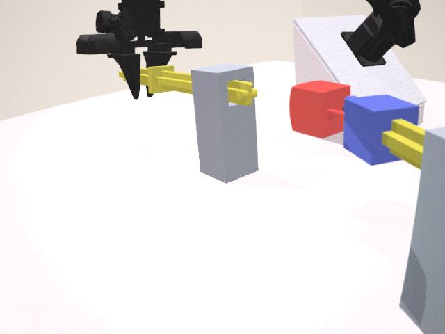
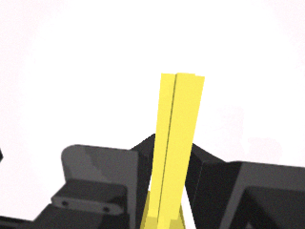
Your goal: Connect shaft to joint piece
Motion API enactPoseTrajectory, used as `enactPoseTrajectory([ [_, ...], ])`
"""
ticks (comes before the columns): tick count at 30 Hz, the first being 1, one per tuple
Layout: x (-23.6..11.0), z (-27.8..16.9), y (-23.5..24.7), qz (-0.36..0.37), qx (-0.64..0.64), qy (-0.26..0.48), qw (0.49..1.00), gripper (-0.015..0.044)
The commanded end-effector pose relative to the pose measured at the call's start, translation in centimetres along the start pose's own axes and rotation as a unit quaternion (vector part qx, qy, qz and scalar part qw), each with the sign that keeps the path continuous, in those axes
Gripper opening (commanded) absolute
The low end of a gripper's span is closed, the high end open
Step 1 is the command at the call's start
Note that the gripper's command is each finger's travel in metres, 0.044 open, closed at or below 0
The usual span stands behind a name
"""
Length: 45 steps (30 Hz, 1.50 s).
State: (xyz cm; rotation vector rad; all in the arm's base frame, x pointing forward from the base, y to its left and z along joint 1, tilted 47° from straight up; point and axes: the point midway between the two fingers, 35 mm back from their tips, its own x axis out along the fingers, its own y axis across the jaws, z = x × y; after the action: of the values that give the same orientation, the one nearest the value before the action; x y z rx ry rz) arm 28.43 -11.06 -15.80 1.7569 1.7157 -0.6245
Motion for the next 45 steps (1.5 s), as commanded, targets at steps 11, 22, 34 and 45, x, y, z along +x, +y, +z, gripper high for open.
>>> enactPoseTrajectory([
  [11,0.00,0.00,0.00,0.000,0.000,0.000,1.000,0.0067],
  [22,0.02,-0.01,0.00,-0.002,0.000,0.000,1.000,0.0067],
  [34,0.13,-0.45,-0.04,-0.047,0.002,0.002,0.999,0.0067],
  [45,0.05,-0.43,-0.02,-0.038,0.001,0.001,0.999,0.0000],
])
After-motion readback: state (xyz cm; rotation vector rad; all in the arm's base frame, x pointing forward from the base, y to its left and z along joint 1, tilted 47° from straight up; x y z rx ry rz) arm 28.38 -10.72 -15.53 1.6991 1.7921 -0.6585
